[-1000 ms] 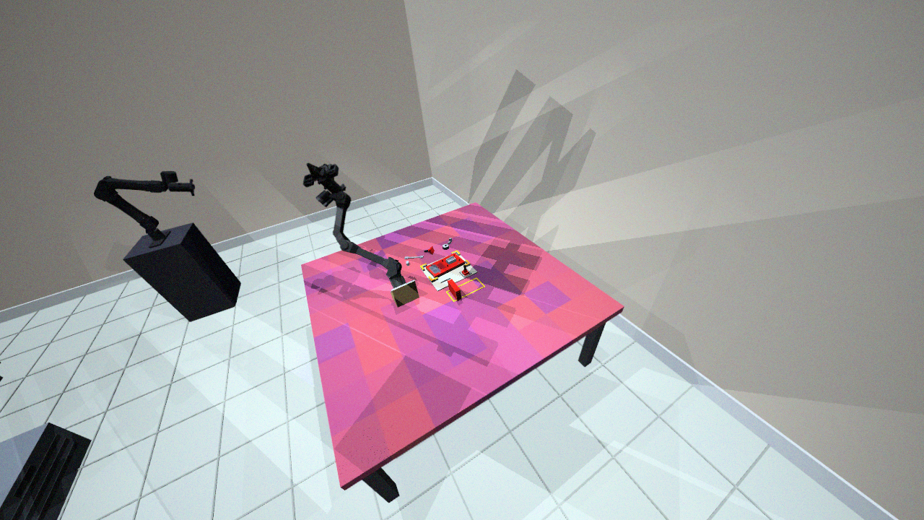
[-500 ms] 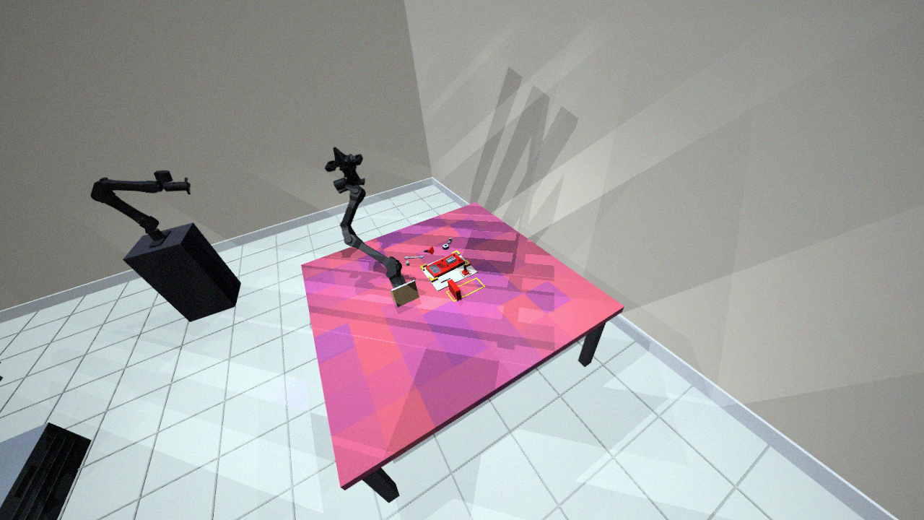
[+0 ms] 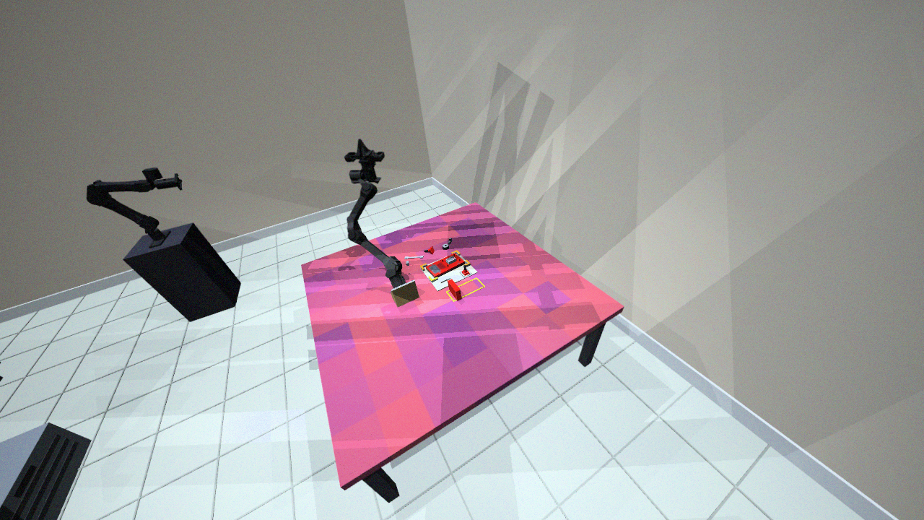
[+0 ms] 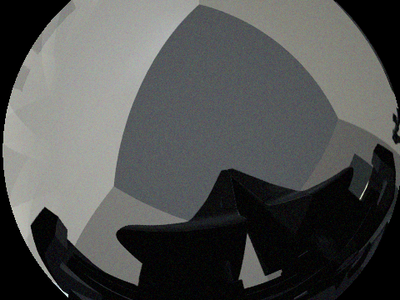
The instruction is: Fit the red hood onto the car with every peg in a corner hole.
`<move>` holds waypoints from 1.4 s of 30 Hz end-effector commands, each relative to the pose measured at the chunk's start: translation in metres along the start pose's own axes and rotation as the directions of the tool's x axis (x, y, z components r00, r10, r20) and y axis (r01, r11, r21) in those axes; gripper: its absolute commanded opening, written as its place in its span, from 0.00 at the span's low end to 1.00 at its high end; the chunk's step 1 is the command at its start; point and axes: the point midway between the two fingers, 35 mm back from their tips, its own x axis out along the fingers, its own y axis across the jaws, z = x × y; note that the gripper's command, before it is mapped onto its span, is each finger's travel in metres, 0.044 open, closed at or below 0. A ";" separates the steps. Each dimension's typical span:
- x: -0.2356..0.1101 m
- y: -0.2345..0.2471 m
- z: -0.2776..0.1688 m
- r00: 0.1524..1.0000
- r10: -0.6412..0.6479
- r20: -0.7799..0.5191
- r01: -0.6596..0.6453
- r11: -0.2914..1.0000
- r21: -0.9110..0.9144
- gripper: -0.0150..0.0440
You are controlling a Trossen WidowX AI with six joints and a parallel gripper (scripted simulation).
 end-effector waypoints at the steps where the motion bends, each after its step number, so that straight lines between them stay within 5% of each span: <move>1: 0.004 0.045 0.009 0.996 0.082 0.047 -0.078 0.994 -0.075 0.25; 21: -0.010 0.248 -0.010 0.854 0.516 0.066 -0.506 0.853 -0.127 0.25; 42: -0.082 0.421 -0.111 0.491 0.859 -0.148 -0.867 0.498 0.012 0.25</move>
